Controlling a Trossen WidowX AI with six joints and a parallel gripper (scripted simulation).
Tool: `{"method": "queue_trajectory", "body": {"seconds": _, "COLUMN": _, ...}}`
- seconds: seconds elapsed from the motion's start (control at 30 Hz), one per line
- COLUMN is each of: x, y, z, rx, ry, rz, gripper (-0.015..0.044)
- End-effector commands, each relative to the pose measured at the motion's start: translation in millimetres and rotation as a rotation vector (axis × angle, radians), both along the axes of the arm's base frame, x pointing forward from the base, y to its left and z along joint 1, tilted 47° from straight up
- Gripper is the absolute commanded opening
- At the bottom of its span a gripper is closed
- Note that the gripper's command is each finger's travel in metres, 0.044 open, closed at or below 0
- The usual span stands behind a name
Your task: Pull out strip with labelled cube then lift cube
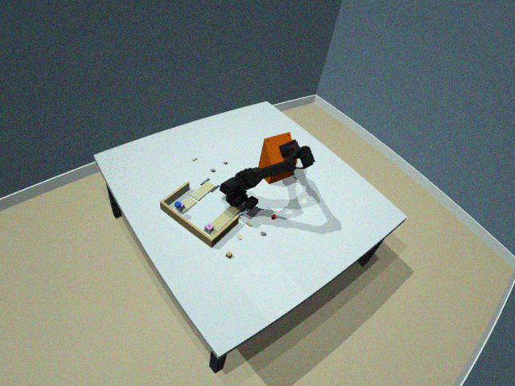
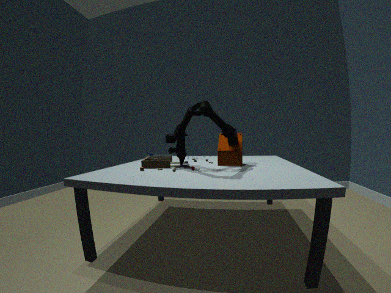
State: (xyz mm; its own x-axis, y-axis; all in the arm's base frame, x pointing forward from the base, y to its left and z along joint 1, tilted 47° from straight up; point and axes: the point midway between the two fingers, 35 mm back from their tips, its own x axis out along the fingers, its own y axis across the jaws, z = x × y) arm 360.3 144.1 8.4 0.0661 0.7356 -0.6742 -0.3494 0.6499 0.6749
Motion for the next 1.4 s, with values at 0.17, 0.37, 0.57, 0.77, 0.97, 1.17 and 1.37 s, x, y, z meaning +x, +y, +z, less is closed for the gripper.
{"method": "queue_trajectory", "body": {"seconds": 0.17, "x": -0.2, "y": 0.8, "z": -1.9, "rx": -0.003, "ry": 0.004, "rz": -0.002, "gripper": 0.0000}}
{"method": "queue_trajectory", "body": {"seconds": 0.37, "x": -3.5, "y": 0.4, "z": -3.1, "rx": -0.003, "ry": 0.004, "rz": -0.002, "gripper": 0.0000}}
{"method": "queue_trajectory", "body": {"seconds": 0.57, "x": -12.8, "y": -1.0, "z": -5.8, "rx": -0.003, "ry": 0.005, "rz": -0.002, "gripper": 0.0000}}
{"method": "queue_trajectory", "body": {"seconds": 0.77, "x": -21.4, "y": -2.3, "z": -8.5, "rx": -0.003, "ry": 0.005, "rz": -0.002, "gripper": 0.0000}}
{"method": "queue_trajectory", "body": {"seconds": 0.97, "x": -29.8, "y": -3.6, "z": -11.2, "rx": -0.003, "ry": 0.006, "rz": -0.002, "gripper": 0.0000}}
{"method": "queue_trajectory", "body": {"seconds": 1.17, "x": -38.7, "y": -5.0, "z": -14.2, "rx": -0.003, "ry": 0.007, "rz": -0.002, "gripper": 0.0000}}
{"method": "queue_trajectory", "body": {"seconds": 1.37, "x": -47.5, "y": -6.4, "z": -17.1, "rx": -0.003, "ry": 0.007, "rz": -0.002, "gripper": 0.0000}}
